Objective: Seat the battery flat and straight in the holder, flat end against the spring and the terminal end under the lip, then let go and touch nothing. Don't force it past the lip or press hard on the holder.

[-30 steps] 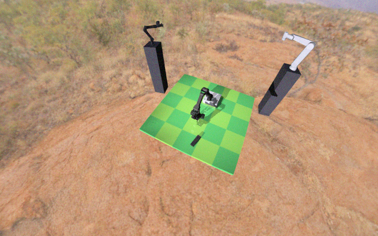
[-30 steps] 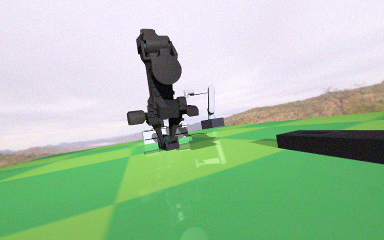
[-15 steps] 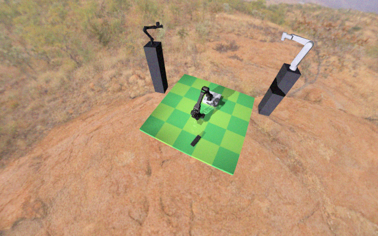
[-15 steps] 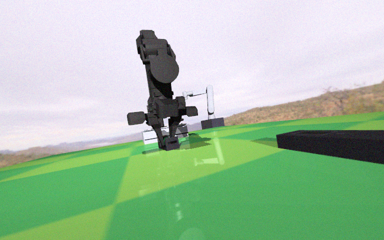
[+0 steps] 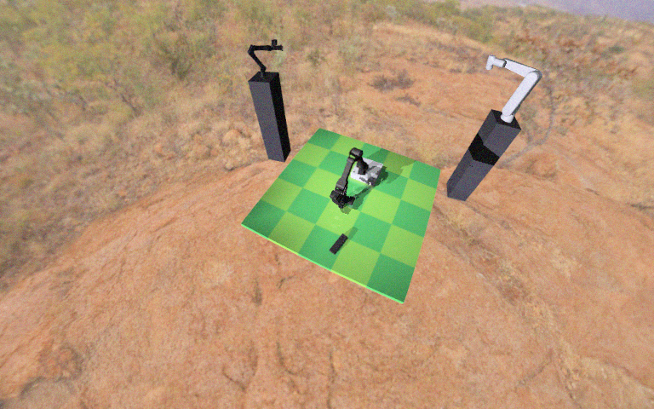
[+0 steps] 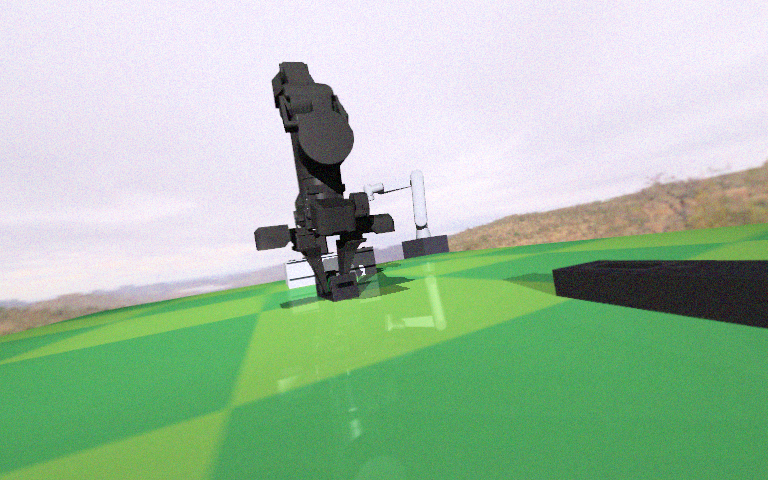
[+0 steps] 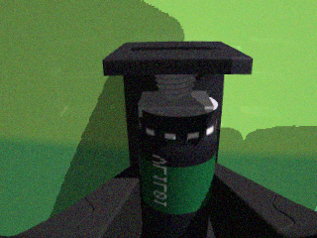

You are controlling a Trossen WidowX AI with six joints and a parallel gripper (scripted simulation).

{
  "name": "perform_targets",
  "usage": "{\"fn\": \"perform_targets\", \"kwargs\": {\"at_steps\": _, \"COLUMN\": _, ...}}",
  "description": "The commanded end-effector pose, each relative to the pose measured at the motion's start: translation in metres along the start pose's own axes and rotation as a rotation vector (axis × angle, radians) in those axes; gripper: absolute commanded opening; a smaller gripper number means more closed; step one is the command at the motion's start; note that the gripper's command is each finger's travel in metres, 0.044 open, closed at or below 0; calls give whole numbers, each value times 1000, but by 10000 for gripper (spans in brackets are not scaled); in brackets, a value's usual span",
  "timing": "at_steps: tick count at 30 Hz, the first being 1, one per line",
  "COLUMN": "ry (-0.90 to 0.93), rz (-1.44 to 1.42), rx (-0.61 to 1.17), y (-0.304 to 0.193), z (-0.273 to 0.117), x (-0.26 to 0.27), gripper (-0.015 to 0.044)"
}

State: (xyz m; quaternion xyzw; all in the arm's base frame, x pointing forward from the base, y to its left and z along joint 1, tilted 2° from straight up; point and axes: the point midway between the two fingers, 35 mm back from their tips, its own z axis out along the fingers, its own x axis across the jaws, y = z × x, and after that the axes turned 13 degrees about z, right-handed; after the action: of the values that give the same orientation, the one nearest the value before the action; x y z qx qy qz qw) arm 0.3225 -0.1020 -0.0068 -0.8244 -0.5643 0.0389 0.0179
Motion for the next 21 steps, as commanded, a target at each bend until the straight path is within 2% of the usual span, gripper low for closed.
{"fn": "perform_targets", "kwargs": {"at_steps": 1, "ry": 8, "rz": -4, "rx": -21, "y": 2, "z": -1, "x": 1, "gripper": 83}}
{"fn": "perform_targets", "kwargs": {"at_steps": 21, "ry": 5, "rz": -5, "rx": -27, "y": -11, "z": 2, "x": -2, "gripper": 83}}
